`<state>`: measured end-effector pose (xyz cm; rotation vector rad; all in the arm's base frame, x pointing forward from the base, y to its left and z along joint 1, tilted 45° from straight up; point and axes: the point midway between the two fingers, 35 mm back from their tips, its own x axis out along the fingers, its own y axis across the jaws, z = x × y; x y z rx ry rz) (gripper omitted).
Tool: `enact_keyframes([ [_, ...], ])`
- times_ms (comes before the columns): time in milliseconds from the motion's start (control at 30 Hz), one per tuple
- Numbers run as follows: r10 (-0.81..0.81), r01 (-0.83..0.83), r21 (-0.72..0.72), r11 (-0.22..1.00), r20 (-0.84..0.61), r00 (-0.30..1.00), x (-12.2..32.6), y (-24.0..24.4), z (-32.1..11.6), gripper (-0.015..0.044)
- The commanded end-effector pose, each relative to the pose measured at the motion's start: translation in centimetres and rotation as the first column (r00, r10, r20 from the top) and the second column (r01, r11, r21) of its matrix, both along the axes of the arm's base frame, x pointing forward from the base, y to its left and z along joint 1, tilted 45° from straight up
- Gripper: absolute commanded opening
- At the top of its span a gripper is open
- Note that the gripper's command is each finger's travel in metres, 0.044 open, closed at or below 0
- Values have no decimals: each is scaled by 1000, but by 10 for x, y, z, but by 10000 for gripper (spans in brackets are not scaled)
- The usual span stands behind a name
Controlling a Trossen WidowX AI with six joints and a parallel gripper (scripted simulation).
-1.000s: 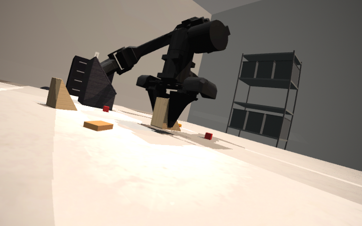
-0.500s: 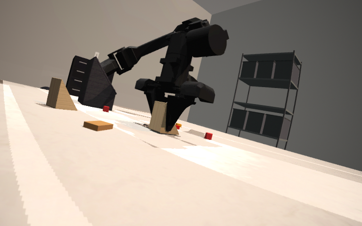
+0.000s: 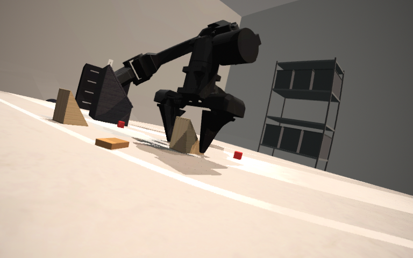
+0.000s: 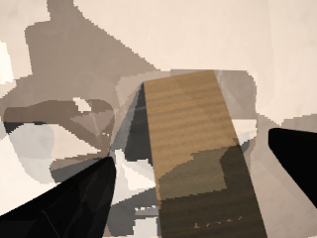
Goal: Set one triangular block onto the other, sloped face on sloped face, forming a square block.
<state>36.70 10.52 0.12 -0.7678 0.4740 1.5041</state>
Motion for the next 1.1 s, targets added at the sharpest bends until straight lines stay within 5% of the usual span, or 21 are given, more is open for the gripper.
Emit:
enact_keyframes([
  [0, 0, 0, 0, 1000, 1, 1000, 0, 0, 0, 440],
  [267, 0, 0, -3, 1000, 0, 1000, -1, -41, 40, 440],
  [600, -17, 17, -2, 1000, 4, 1000, 0, -45, 40, 440],
  [733, -199, 209, 18, 978, -236, 951, 0, -49, 37, 440],
  [867, -426, 485, -65, 872, -591, 685, -1, -58, 33, 440],
  [1067, -523, 672, -390, 629, -852, -4, -1, -70, 30, 440],
])
